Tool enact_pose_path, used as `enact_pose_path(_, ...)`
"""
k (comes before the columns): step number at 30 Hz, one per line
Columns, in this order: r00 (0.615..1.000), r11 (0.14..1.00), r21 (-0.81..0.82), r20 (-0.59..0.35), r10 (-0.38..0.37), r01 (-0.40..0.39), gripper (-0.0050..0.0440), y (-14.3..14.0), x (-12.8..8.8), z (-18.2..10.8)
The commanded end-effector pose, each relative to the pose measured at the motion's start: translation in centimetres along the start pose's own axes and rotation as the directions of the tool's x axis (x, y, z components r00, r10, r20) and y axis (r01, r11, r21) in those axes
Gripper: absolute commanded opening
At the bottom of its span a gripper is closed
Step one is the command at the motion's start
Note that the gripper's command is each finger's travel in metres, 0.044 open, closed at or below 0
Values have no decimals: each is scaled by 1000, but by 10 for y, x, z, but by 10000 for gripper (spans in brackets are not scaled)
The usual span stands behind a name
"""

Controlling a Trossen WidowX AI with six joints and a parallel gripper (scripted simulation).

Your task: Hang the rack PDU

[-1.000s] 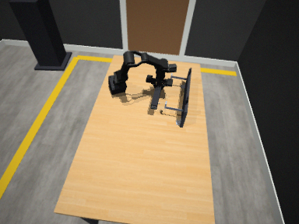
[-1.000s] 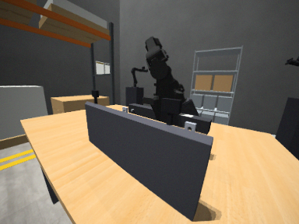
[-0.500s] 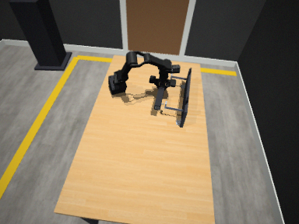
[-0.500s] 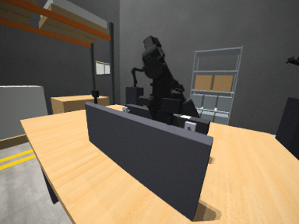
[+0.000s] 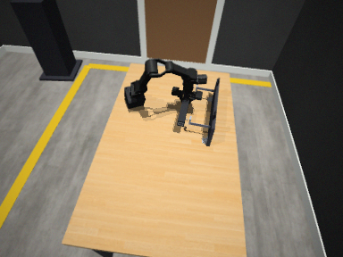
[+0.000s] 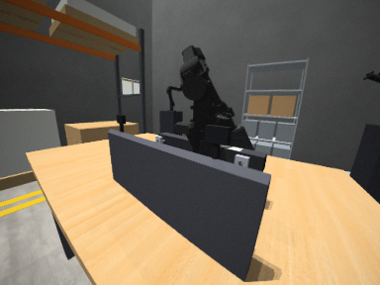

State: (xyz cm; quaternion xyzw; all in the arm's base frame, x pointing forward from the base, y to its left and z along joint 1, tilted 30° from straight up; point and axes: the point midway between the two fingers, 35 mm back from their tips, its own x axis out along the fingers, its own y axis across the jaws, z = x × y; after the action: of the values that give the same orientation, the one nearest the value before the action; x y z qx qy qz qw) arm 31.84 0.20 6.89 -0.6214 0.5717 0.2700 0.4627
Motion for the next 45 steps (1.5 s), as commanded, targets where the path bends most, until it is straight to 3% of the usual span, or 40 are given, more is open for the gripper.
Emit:
enact_pose_path(1,1000,1000,10,9,-22,22,-50,-4,-6,-1)
enact_pose_path(45,1000,999,13,12,-29,29,-50,-5,-16,-2)
